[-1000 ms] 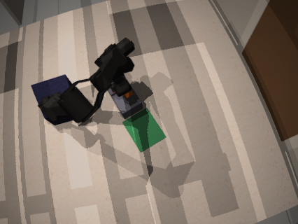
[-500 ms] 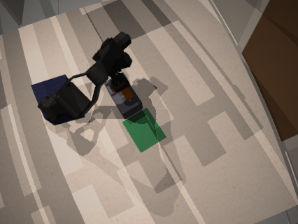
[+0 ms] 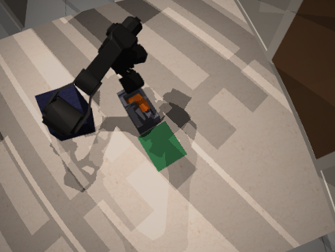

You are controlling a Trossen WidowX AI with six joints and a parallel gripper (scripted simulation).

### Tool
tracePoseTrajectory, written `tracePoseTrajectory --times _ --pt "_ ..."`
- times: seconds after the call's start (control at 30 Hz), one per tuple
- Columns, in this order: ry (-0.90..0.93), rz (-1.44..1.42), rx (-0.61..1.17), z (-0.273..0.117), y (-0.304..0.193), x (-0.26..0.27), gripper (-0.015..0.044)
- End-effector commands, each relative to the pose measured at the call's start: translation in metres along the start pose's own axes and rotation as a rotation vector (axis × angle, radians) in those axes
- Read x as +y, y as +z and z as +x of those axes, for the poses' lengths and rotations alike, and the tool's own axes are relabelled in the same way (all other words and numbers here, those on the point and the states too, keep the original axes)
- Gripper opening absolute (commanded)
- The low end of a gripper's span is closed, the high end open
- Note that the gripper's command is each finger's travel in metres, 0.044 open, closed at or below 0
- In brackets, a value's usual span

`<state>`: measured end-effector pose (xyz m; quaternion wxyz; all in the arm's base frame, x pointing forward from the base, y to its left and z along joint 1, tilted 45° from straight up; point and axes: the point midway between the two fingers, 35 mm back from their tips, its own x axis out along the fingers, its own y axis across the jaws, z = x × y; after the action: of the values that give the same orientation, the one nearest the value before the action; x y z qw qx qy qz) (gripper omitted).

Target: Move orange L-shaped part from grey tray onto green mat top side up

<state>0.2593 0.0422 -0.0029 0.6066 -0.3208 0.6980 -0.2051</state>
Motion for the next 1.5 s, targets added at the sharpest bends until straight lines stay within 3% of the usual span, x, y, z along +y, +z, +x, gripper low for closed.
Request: tracePoseTrajectory --times 0.0,0.67,0.73,0.8,1.2,1.47 --pt "0.001 -0.001 -0.006 0.000 0.001 0.001 0.0180" --pt "0.001 -0.001 -0.006 0.000 0.001 0.001 0.0180" --pt "0.001 0.052 -0.005 -0.001 0.002 -0.002 0.0233" --pt "0.002 0.171 -0.004 -0.001 0.003 -0.008 0.0280" --pt "-0.008 1.476 0.007 -0.002 0.009 -0.074 0.0280" --pt "-0.010 1.574 0.007 -0.002 0.009 -0.079 0.0280"
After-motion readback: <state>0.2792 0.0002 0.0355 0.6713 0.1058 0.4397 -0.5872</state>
